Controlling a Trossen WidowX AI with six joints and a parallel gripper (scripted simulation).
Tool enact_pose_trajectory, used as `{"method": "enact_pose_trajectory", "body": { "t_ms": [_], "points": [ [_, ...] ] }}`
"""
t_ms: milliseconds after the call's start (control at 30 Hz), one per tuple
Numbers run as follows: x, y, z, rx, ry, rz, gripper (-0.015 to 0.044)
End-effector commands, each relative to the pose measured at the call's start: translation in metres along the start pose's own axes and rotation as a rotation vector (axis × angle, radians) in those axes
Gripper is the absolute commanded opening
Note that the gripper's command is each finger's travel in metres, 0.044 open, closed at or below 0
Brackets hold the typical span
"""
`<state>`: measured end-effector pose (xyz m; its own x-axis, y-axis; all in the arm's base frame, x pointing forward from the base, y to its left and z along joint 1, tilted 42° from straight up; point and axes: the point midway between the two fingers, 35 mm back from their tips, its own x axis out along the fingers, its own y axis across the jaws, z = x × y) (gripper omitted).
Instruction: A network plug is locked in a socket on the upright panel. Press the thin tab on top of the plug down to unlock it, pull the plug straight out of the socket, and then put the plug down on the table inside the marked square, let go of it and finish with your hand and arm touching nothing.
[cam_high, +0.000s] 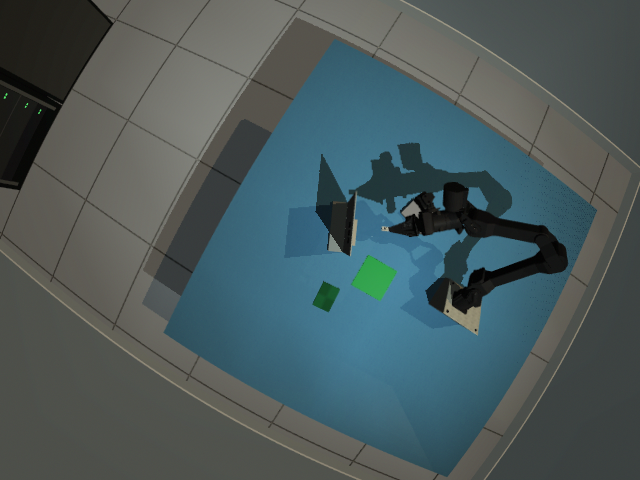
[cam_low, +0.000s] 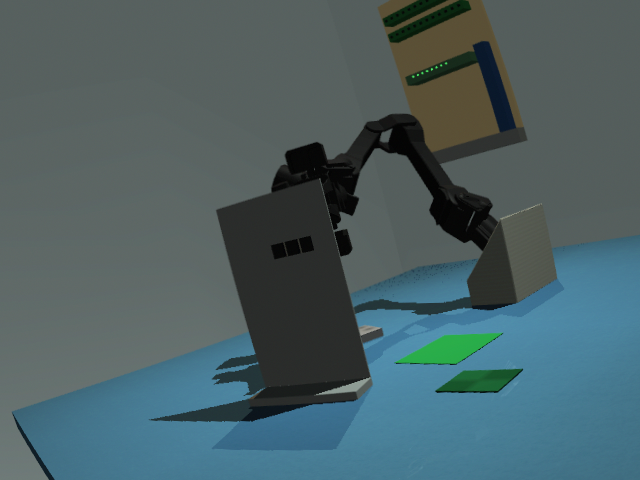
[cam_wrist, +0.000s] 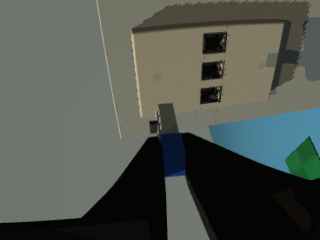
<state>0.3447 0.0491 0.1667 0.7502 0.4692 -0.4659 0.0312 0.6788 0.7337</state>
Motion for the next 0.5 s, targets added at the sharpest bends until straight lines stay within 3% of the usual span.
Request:
{"method": "enact_pose_trajectory", "body": {
  "t_ms": [0, 467],
  "points": [
    [0.012, -0.007, -0.011, 0.037, 0.021, -0.047, 0.0],
    [0.051, -0.051, -0.057, 0.21, 0.032, -0.32, 0.0]
  ]
}}
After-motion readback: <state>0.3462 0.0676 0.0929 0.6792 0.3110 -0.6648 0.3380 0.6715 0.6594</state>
